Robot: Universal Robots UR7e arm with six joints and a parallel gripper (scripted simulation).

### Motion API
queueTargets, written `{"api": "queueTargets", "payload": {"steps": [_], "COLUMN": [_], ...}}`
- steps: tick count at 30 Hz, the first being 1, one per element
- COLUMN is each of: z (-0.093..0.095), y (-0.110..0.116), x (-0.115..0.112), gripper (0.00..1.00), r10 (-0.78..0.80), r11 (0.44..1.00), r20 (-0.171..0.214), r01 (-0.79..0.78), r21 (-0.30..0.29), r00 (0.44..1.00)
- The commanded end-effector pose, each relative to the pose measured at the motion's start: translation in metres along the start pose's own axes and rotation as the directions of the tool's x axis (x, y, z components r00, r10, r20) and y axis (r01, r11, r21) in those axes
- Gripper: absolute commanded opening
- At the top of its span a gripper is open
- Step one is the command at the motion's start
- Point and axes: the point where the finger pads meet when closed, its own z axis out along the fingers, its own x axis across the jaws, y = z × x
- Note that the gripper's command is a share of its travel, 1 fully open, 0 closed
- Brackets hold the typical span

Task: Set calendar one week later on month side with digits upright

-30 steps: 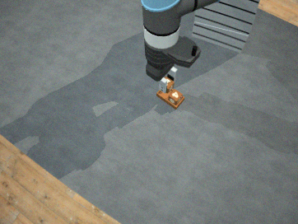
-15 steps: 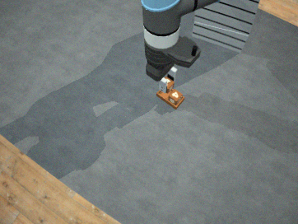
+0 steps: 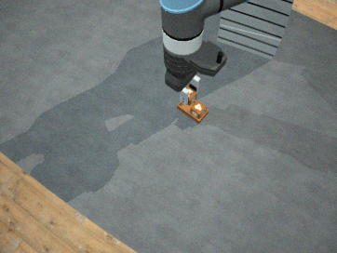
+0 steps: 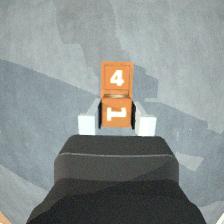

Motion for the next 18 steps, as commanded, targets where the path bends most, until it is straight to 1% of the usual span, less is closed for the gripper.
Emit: {"api": "queueTargets", "payload": {"steps": [1,18], "z": [-0.0002,0.0066], "y": [0.0001,0.0001], "x": [0.0004,0.0004], "gripper": [0.57,0.57], "r10": [0.000,0.000], "r11": [1.000,1.000], "r20": [-0.001,-0.001], "r01": [0.000,0.000], "r21": [0.000,0.000], "r00": [1.000,1.000]}}
